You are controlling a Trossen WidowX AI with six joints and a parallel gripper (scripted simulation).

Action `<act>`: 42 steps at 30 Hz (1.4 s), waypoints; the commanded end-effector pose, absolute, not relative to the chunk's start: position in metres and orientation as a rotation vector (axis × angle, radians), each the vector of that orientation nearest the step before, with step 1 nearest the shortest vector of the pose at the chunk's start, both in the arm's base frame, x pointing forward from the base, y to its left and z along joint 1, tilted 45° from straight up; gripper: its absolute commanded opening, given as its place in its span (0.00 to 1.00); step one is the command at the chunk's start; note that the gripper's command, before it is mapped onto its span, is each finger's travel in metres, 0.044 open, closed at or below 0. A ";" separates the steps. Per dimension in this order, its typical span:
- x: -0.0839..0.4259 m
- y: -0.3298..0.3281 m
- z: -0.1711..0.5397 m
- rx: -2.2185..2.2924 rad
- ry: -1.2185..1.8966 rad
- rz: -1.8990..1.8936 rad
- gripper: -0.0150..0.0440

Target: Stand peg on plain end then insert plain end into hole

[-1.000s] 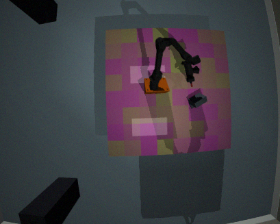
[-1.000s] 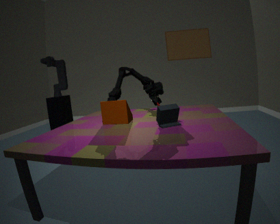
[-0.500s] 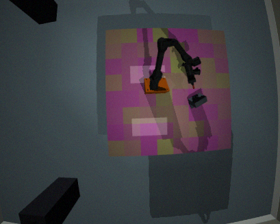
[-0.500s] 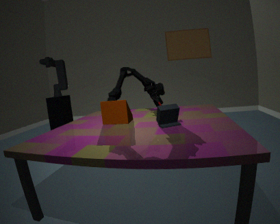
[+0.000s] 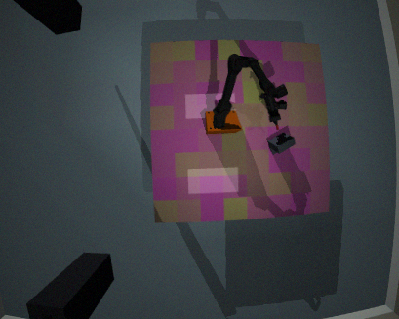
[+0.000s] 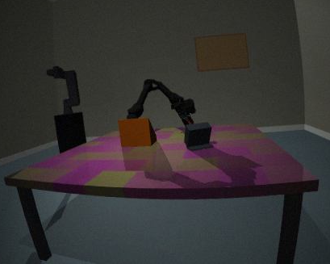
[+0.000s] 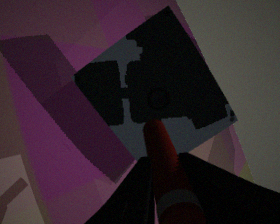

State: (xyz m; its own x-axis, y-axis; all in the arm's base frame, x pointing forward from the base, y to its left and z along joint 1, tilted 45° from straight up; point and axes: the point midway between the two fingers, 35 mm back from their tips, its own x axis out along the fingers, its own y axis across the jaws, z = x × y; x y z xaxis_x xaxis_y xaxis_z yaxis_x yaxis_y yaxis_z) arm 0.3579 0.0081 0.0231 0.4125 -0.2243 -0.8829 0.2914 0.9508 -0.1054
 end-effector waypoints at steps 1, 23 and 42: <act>0.359 0.006 0.016 0.055 1.106 -0.330 0.25; 0.371 -0.007 -0.011 0.025 1.089 -0.358 0.25; 0.377 -0.011 -0.020 0.030 1.085 -0.368 0.25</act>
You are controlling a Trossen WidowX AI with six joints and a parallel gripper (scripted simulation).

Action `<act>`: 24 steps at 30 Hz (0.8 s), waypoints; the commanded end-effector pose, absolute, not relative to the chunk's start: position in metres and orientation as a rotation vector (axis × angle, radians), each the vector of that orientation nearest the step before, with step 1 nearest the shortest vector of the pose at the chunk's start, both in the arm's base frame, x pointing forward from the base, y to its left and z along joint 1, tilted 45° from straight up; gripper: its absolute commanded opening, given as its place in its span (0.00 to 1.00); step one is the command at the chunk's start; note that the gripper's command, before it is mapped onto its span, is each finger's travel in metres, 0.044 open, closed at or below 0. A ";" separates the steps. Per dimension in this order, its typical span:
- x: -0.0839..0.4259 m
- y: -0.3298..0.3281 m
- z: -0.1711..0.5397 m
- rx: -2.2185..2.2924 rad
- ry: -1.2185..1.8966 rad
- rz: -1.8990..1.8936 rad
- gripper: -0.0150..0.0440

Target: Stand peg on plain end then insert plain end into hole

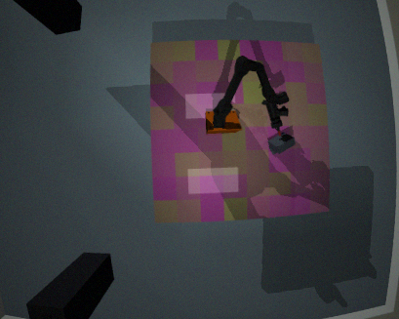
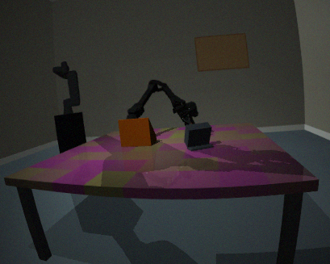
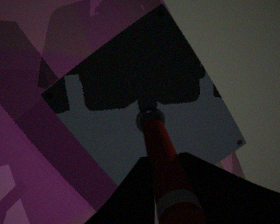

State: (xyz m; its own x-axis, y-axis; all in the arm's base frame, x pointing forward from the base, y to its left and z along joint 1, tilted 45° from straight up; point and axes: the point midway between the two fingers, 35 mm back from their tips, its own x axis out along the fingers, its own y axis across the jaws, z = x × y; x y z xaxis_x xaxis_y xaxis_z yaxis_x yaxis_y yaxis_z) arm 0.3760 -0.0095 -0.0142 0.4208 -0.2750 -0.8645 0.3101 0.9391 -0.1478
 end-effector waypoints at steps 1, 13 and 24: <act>0.377 -0.011 -0.021 0.030 1.085 -0.368 0.25; 0.382 -0.015 -0.033 0.030 1.084 -0.368 0.25; 0.383 -0.015 -0.030 0.034 1.074 -0.373 0.25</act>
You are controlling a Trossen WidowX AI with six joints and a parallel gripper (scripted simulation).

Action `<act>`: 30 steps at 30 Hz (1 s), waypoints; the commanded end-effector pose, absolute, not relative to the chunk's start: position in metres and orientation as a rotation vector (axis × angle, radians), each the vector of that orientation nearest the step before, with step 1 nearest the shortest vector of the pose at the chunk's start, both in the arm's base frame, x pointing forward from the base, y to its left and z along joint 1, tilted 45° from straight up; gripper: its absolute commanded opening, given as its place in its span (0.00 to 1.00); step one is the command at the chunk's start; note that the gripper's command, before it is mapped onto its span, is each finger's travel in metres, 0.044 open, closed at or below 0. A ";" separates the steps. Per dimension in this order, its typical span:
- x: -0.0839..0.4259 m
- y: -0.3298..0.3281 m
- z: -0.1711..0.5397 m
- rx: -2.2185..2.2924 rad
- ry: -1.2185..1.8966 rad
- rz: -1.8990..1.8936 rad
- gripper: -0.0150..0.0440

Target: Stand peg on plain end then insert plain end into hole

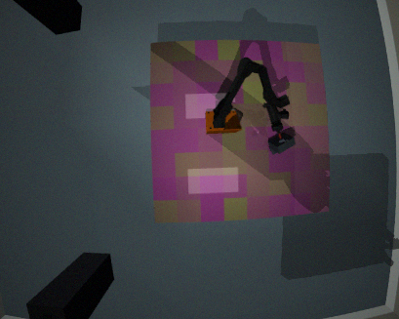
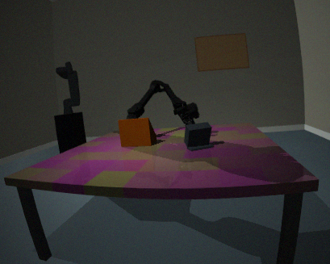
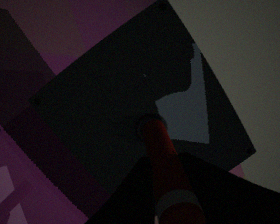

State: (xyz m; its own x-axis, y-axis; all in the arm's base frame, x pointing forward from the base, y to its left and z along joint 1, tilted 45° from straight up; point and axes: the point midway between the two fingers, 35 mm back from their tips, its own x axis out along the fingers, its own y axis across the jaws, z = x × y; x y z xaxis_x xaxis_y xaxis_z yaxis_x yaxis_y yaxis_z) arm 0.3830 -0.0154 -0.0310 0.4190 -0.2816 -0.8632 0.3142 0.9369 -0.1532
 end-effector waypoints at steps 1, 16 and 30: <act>0.383 -0.015 -0.030 0.034 1.074 -0.373 0.25; 0.381 -0.014 -0.031 0.034 1.074 -0.373 0.25; 0.381 -0.015 -0.036 0.034 1.074 -0.373 0.25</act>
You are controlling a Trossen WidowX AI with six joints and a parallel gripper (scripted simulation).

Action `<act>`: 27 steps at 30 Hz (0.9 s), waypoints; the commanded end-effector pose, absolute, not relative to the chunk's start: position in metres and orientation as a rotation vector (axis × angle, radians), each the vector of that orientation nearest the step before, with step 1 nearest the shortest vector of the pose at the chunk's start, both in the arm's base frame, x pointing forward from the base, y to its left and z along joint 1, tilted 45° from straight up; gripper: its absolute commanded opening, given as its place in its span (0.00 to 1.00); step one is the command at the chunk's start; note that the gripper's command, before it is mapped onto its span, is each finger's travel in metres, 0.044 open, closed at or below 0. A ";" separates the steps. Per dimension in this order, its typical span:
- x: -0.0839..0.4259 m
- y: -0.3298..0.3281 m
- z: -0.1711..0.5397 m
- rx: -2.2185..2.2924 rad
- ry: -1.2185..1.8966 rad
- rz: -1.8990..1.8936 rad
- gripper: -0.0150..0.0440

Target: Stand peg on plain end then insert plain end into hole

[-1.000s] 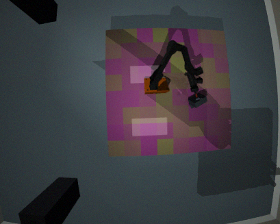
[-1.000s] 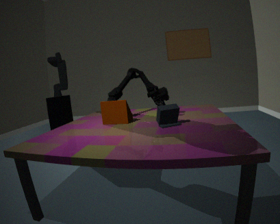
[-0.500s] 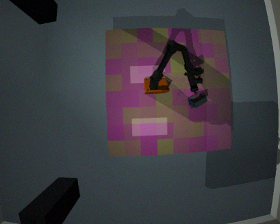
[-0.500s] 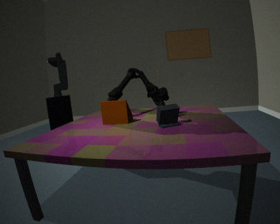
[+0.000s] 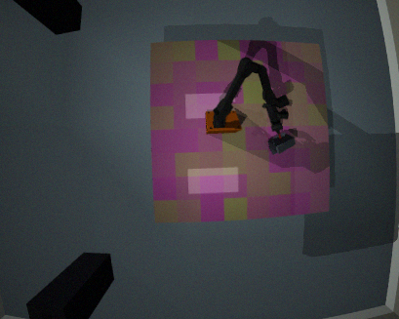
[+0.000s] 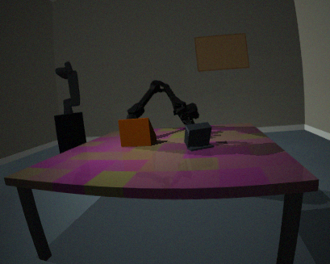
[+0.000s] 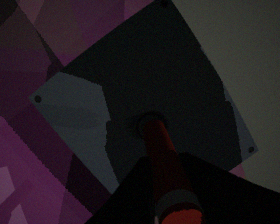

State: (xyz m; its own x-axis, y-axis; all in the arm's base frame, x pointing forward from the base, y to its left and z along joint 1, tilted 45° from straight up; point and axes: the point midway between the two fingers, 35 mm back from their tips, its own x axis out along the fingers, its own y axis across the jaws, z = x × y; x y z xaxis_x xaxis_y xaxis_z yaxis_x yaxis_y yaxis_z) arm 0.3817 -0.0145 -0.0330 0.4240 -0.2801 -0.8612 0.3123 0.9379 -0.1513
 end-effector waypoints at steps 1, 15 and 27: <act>0.381 -0.015 -0.036 0.034 1.074 -0.373 0.25; 0.383 -0.015 -0.042 0.034 1.074 -0.373 0.25; 0.384 -0.016 -0.045 0.034 1.074 -0.373 0.25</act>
State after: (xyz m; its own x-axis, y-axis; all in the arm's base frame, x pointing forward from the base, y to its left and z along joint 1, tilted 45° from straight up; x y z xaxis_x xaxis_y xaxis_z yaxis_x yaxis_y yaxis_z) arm 0.3847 -0.0159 -0.0414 0.4264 -0.2817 -0.8596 0.3170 0.9365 -0.1497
